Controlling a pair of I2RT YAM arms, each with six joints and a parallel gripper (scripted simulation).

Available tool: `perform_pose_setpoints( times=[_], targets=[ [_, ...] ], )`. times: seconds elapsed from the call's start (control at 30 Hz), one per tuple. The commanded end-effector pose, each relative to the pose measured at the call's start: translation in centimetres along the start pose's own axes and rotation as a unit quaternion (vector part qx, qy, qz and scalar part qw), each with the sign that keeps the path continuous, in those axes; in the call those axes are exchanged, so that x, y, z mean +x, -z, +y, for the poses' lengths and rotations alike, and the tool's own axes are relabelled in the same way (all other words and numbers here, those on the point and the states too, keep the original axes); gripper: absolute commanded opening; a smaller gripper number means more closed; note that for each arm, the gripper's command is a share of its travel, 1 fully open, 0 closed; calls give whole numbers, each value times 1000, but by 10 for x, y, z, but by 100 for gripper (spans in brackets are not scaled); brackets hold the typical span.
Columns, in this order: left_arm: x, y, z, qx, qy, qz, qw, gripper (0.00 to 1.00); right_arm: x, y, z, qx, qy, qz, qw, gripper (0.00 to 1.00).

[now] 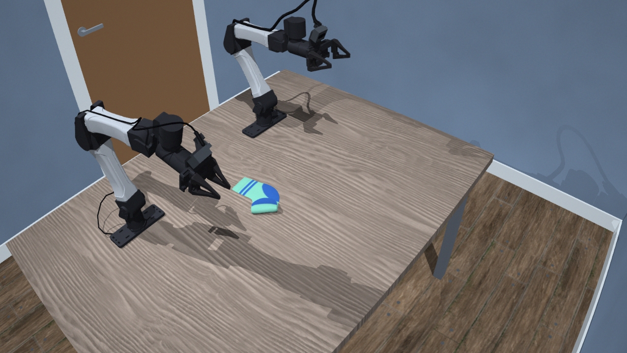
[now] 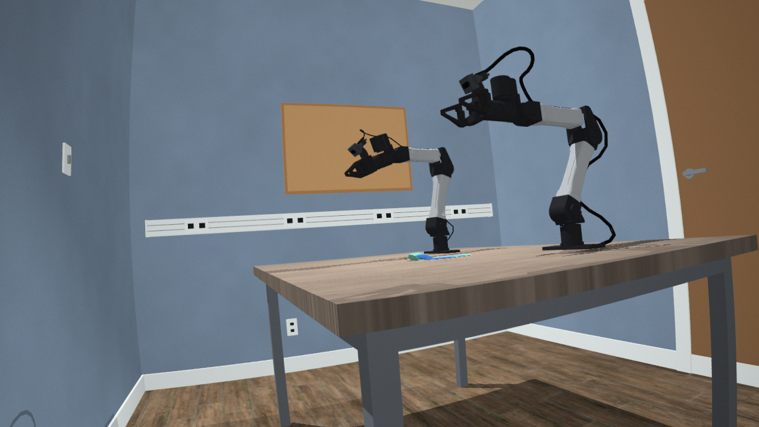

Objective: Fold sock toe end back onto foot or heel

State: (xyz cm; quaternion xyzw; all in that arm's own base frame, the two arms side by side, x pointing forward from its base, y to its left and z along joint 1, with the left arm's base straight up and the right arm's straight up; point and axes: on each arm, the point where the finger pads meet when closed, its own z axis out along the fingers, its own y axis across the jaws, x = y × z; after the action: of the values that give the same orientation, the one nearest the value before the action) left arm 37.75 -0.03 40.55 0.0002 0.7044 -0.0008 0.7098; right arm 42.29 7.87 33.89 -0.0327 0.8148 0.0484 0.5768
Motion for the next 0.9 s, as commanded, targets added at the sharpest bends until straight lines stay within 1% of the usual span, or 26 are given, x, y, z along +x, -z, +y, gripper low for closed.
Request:
perform_pose_setpoints(
  times=[0.0,0.03,0.1,0.13,0.43,0.57,0.6,0.7,0.73,0.77,0.83,0.87],
  targets=[
    [-17,1,3,-8,-6,-17,1000,100,-36,21,-12,-6,2,-85,996,38],
    [-16,1,1,-3,-5,-15,1000,100,-39,25,-16,-4,3,-96,995,38],
    [-16,1,1,-3,-5,-15,1000,100,-39,25,-16,-4,3,-96,995,38],
    [-14,1,1,-2,-3,-13,1000,100,-43,29,-21,0,4,-107,994,38],
    [-17,1,3,-9,-7,-15,1000,100,-61,76,-62,39,18,-200,979,38],
    [-17,1,4,-9,-6,-15,1000,100,-58,82,-70,49,19,-205,977,38],
    [-17,2,4,-9,-6,-16,1000,100,-54,76,-69,48,18,-195,979,38],
    [-18,2,3,-6,-3,-18,1000,100,-55,74,-69,46,10,-189,981,38],
    [-18,2,4,-9,-6,-17,1000,100,-73,85,-72,54,9,-212,976,38],
    [-18,2,4,-9,-6,-18,1000,100,-78,94,-66,52,8,-222,974,38],
    [-18,2,4,-9,-6,-18,1000,100,-79,96,-67,53,8,-225,973,38],
    [-19,2,4,-10,-6,-18,1000,100,-66,81,-67,52,7,-199,979,38]
  ],
)
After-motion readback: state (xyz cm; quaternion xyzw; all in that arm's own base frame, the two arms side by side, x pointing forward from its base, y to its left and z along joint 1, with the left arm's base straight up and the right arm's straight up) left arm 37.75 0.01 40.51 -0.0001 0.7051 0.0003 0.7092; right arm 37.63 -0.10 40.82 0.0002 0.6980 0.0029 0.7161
